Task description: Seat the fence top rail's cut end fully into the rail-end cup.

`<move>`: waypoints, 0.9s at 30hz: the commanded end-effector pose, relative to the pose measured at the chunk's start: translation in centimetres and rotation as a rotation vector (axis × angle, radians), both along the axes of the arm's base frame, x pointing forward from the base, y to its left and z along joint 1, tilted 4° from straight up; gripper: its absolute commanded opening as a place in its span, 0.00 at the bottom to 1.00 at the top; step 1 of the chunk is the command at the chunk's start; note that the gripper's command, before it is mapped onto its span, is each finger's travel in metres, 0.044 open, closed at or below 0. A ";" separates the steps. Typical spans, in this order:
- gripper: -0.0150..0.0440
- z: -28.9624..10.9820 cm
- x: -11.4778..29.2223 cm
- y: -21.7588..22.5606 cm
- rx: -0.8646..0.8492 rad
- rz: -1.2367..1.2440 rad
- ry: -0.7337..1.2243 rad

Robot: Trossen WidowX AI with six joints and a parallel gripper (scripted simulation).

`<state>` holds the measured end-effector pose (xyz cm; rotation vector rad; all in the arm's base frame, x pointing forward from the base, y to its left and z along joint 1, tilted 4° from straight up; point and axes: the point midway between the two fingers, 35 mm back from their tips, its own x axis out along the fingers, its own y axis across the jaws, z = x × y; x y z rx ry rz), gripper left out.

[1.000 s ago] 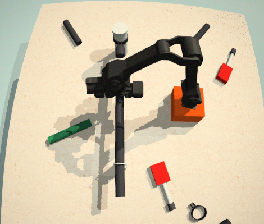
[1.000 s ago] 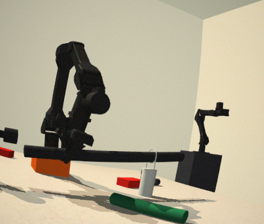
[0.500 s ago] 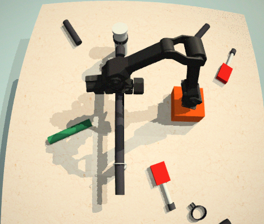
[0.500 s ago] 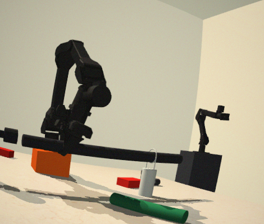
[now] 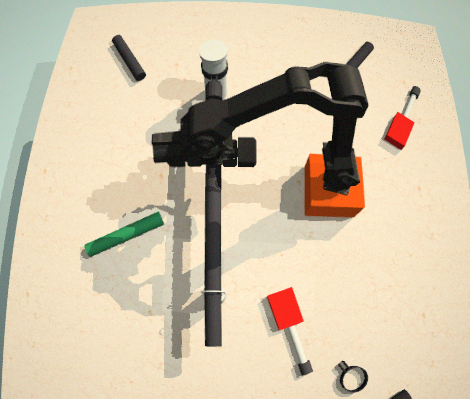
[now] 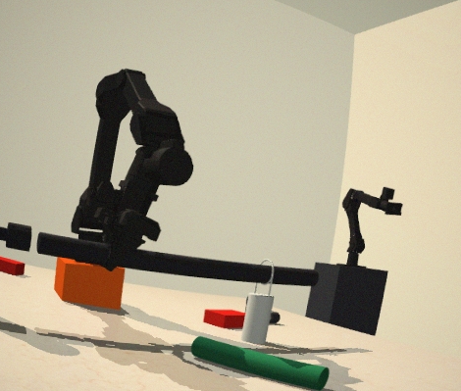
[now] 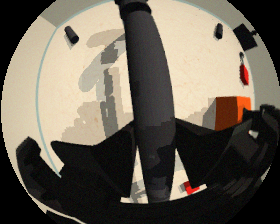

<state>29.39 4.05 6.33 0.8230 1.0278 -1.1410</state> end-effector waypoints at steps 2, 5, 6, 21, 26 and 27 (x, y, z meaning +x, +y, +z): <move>0.25 0.6 0.4 -0.1 -0.002 0.005 -0.008; 0.25 0.7 0.5 -0.1 -0.002 0.005 -0.008; 0.25 0.7 0.5 -0.1 -0.002 0.005 -0.008; 0.25 0.4 0.7 -2.0 -0.002 0.003 0.001; 0.25 0.4 0.8 -2.1 -0.002 0.003 0.002; 0.25 0.4 0.8 -2.1 -0.002 0.003 0.002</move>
